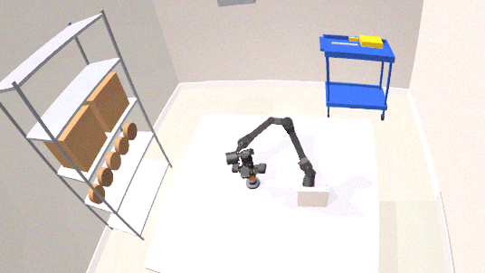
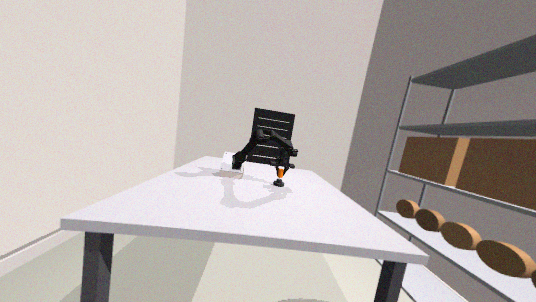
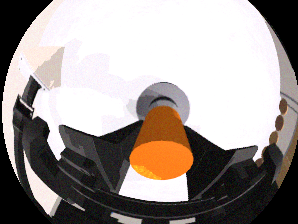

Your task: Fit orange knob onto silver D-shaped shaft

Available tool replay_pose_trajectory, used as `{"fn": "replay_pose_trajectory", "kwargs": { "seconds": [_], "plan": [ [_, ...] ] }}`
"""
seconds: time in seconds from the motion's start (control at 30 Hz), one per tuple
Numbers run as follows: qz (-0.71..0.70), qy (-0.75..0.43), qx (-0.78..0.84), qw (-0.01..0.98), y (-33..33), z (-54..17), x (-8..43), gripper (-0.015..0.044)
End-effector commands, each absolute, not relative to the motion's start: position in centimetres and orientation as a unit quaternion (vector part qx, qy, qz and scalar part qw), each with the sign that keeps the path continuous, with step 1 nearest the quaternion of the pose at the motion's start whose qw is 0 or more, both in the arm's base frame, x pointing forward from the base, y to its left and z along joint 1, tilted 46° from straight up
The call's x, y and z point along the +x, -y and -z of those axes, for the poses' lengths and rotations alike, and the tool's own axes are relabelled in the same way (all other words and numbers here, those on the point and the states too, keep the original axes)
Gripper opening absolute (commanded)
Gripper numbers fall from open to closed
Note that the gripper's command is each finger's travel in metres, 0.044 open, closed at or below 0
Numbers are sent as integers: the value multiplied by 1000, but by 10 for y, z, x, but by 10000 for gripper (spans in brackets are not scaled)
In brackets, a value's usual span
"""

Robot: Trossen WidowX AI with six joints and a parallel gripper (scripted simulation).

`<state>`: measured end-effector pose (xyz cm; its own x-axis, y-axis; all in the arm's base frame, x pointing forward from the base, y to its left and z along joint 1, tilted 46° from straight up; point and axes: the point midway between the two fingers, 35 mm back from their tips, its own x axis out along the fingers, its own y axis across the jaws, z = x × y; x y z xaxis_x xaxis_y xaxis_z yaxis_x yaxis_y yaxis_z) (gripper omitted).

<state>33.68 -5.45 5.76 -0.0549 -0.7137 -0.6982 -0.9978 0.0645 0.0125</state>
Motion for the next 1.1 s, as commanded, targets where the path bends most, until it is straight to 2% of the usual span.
{"fn": "replay_pose_trajectory", "kwargs": {
  "seconds": [0.0,1.07],
  "plan": [
    [-293,-663,-645,243,54,-61,338,0],
    [-312,-654,-652,224,56,-57,337,0]
  ]
}}
